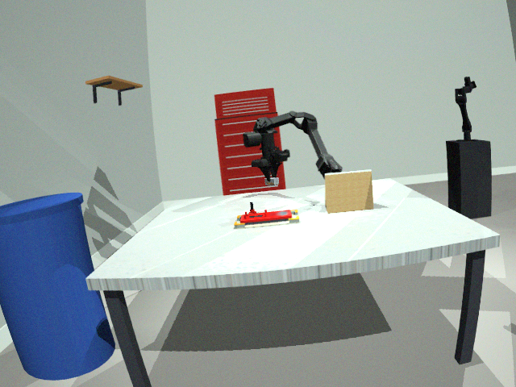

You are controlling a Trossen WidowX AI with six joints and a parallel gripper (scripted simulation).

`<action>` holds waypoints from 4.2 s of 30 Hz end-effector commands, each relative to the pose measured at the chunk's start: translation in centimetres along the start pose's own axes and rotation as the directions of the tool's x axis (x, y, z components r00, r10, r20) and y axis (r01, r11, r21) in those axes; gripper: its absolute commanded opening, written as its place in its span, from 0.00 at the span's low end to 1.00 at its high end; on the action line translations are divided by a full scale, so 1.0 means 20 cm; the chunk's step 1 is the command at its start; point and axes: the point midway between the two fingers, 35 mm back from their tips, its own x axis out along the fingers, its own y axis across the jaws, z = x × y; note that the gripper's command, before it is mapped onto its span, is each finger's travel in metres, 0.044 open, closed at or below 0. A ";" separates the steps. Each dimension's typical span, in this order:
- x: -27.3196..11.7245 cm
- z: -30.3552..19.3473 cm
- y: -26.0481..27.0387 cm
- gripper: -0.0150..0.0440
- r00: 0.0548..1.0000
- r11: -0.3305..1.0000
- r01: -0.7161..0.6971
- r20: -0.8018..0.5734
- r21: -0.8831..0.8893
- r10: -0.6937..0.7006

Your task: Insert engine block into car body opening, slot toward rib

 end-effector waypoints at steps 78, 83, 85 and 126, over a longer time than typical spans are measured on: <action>0.35 0.17 -0.88 0.48 1.000 -0.835 -0.011 0.002 0.551 -0.012; 0.35 0.17 -0.88 0.52 1.000 -0.851 -0.011 0.002 0.526 -0.012; 0.35 0.17 -0.88 0.52 1.000 -0.851 -0.011 0.002 0.526 -0.012; 0.35 0.18 -0.88 0.52 1.000 -0.809 -0.011 0.002 0.588 -0.012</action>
